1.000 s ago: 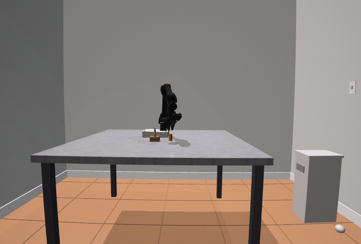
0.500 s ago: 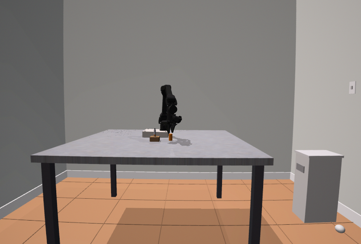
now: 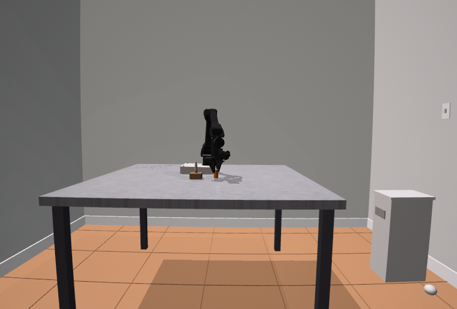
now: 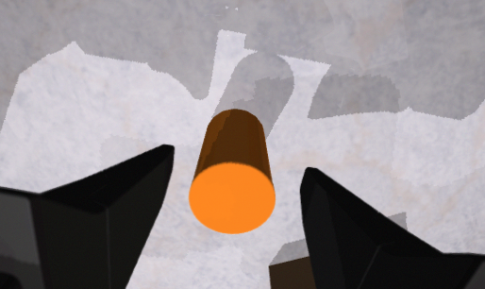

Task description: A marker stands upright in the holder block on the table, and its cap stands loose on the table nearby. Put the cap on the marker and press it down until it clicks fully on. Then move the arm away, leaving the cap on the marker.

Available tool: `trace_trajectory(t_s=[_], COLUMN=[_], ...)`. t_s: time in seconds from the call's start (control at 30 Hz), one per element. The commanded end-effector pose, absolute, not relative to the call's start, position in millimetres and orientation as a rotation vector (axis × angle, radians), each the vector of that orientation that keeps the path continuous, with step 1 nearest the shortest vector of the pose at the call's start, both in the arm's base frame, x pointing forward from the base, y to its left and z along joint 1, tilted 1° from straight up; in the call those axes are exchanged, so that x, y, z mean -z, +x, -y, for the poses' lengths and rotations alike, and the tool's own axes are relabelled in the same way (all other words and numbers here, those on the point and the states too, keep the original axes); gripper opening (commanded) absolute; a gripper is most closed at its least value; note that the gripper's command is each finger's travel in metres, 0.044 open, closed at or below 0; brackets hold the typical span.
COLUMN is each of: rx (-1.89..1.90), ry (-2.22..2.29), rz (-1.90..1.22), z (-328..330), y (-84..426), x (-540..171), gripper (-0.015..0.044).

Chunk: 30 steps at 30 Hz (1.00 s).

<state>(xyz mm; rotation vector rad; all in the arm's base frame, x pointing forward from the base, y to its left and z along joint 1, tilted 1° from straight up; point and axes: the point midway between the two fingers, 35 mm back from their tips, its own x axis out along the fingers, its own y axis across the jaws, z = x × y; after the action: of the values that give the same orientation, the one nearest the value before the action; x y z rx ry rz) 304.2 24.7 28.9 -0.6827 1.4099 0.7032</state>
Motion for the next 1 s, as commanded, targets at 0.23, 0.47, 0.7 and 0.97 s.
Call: trace_trajectory(t_s=[0.23,0.47,0.7,0.97], rx=[-0.699,-0.699,-0.699,-0.698], ry=[-0.682,-0.681,-0.681,-0.682], rz=[-1.421,-1.421,-1.421,-1.421], z=[-24.4,-24.8,-24.9,-24.7], y=[302.0,302.0,301.9,303.0], x=[-10.2,-10.3,-10.3,-27.6], gripper=[0.0241,0.0110,0.0063,0.0000])
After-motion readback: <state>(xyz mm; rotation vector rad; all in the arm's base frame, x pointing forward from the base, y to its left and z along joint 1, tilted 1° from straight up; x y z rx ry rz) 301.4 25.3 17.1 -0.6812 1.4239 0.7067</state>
